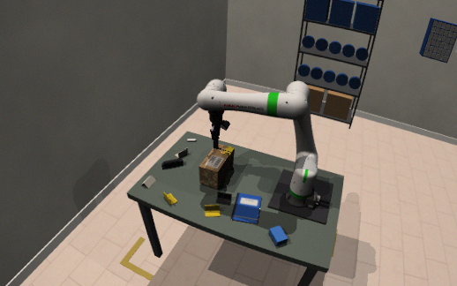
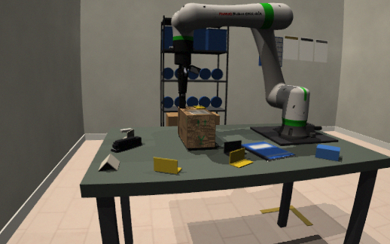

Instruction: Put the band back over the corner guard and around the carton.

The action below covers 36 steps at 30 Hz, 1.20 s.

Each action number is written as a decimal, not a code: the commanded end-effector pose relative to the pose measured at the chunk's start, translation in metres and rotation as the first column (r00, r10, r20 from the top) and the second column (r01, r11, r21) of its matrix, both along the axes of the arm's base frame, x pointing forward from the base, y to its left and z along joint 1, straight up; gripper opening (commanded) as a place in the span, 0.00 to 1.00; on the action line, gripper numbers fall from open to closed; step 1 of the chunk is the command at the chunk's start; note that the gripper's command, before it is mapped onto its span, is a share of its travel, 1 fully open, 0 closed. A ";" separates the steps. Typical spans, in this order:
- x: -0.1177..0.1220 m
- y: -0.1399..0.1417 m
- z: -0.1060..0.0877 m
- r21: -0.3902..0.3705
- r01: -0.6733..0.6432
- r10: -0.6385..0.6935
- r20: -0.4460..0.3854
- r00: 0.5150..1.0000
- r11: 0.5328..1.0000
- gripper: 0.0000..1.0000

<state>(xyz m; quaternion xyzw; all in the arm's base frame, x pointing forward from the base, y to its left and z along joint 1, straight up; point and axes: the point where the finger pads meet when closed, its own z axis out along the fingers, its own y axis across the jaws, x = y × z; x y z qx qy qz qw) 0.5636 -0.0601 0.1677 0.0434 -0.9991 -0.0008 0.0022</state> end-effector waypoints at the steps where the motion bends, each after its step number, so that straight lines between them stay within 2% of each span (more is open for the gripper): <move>1: 0.000 0.000 0.001 0.000 0.000 0.000 0.002 1.000 1.000 0.10; 24: 0.000 0.003 0.001 0.000 0.000 0.000 0.002 1.000 1.000 0.10; 25: 0.000 0.003 0.001 0.000 0.000 0.000 0.002 1.000 1.000 0.18; 36: 0.000 0.003 0.001 0.000 0.000 0.000 0.002 1.000 1.000 0.18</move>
